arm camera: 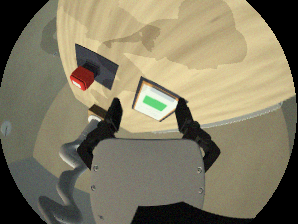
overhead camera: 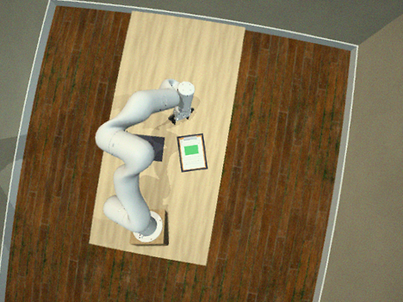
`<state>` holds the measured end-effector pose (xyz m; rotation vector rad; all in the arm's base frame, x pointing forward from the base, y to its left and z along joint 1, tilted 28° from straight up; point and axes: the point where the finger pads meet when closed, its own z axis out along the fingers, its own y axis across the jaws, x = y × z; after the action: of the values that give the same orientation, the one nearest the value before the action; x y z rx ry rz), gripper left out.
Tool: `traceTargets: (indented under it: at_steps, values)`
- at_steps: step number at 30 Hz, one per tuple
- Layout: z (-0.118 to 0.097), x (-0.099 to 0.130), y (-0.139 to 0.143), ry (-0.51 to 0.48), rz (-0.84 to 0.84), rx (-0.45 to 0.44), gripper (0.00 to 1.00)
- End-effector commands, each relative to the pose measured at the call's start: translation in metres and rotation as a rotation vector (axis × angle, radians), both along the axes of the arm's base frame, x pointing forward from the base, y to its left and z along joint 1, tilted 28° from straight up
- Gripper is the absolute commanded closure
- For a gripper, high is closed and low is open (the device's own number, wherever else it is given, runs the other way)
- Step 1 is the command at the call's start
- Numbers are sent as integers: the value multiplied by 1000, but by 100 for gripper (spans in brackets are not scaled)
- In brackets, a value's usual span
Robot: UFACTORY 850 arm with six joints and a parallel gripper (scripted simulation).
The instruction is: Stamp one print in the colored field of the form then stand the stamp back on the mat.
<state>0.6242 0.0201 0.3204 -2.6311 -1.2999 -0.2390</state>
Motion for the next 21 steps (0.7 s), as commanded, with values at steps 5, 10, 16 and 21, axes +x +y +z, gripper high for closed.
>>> traceTargets:
  at_steps: [5,10,16,21]
  values:
    - [15,-30,62,-219,175,-114,0]
    - [19,-44,82,-289,242,-140,0]
    - [27,-73,117,-424,370,-181,0]
    - [32,-95,140,-519,457,-201,0]
